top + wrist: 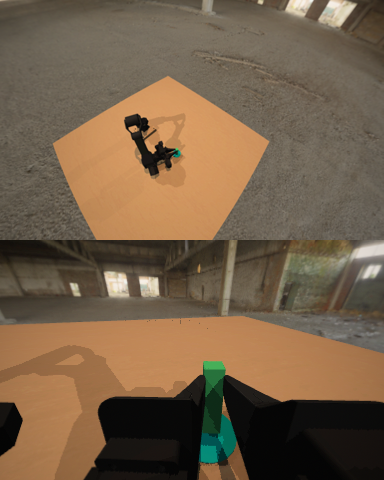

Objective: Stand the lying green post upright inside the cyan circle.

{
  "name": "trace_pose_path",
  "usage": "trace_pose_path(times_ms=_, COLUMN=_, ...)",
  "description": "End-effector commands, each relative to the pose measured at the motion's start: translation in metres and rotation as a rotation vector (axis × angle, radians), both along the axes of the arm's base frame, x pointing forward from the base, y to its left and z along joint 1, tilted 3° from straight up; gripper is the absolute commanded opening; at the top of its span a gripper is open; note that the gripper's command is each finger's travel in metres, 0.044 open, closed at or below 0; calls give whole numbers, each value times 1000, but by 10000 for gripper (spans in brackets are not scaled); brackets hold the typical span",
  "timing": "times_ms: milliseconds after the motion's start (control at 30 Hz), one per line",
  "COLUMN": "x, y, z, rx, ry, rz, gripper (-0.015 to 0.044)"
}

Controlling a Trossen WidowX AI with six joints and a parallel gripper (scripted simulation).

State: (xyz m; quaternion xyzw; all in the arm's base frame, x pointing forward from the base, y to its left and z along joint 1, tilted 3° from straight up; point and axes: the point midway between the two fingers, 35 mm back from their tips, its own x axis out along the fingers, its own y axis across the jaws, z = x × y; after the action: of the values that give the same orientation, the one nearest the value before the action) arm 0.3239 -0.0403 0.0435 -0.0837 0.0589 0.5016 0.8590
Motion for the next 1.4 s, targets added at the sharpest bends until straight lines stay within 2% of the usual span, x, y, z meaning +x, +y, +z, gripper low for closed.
trace_pose_path(times_ms=0, x=0, y=0, z=-3, rx=-4, ry=0, rz=3, gripper=23)
trace_pose_path(times_ms=67, x=0, y=0, z=-3, rx=-4, ry=0, rz=3, gripper=23)
trace_pose_path(times_ms=533, x=0, y=0, z=-3, rx=-4, ry=0, rz=3, gripper=390)
trace_pose_path(times_ms=567, x=0, y=0, z=-3, rx=-4, ry=0, rz=3, gripper=400)
trace_pose_path(times_ms=667, x=1, y=0, z=9, rx=4, ry=3, rz=0, gripper=400)
trace_pose_path(times_ms=933, x=-1, y=6, z=75, rx=50, ry=11, rz=-17, gripper=400)
trace_pose_path(times_ms=1167, x=-1, y=8, z=80, rx=46, ry=22, rz=-10, gripper=400)
trace_pose_path(times_ms=1367, x=4, y=34, z=70, rx=-257, ry=355, rz=153, gripper=400)
